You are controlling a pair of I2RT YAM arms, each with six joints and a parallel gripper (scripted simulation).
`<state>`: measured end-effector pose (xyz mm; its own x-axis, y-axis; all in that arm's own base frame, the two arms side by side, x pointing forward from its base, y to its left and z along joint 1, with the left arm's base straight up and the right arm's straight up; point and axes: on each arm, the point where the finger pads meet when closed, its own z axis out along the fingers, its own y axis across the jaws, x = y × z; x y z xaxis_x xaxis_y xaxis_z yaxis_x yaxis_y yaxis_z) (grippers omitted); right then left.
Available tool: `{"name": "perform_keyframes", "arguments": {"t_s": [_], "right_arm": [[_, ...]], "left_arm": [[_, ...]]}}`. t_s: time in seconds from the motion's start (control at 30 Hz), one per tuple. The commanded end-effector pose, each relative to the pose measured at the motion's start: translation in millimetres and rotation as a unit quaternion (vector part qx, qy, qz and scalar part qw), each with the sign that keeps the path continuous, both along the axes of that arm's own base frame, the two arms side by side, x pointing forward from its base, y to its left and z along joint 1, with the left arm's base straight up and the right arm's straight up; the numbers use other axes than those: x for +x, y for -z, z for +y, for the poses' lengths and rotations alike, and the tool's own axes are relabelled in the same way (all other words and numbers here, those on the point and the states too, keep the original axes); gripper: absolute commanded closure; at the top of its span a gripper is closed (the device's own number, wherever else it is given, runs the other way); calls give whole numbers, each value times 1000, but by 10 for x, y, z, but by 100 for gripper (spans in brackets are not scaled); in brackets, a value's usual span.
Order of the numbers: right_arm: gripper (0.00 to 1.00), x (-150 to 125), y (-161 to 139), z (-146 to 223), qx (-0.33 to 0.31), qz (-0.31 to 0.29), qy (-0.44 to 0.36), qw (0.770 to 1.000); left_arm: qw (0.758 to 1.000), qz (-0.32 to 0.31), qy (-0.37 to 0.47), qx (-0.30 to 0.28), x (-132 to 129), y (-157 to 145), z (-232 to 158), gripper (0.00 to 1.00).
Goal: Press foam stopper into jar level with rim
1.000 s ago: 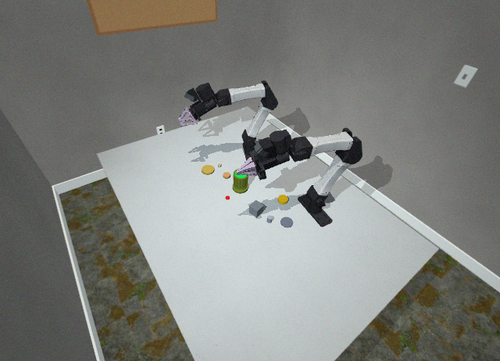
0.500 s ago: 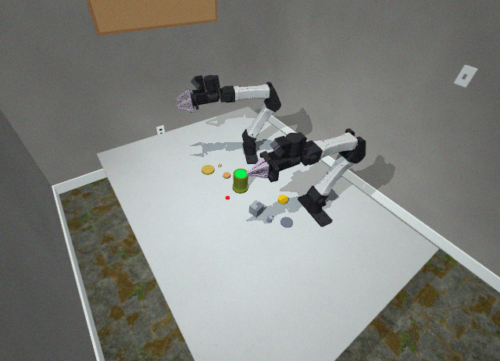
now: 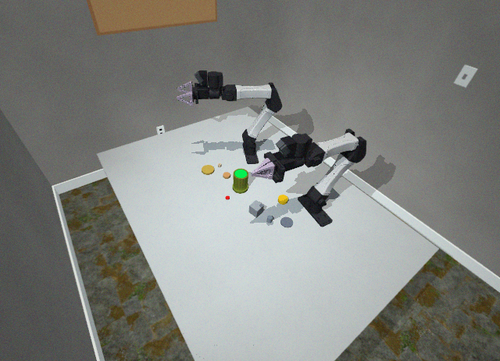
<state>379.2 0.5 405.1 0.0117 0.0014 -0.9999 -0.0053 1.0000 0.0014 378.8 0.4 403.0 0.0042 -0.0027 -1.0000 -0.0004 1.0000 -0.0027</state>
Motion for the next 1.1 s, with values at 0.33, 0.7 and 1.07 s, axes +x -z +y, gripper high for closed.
{"name": "perform_keyframes", "arguments": {"t_s": [0.33,0.7,1.07], "right_arm": [[2,-74,-35,0,-2,-2,3,1000],[2,-65,11,28,-5,2,0,1000],[2,9,114,-2,-5,11,3,1000]], "left_arm": [[1000,3,-1,3,9,-25,-5,100],[1000,1,2,4,26,-58,-31,100],[1000,-16,-1,4,-51,-114,0,100]]}}
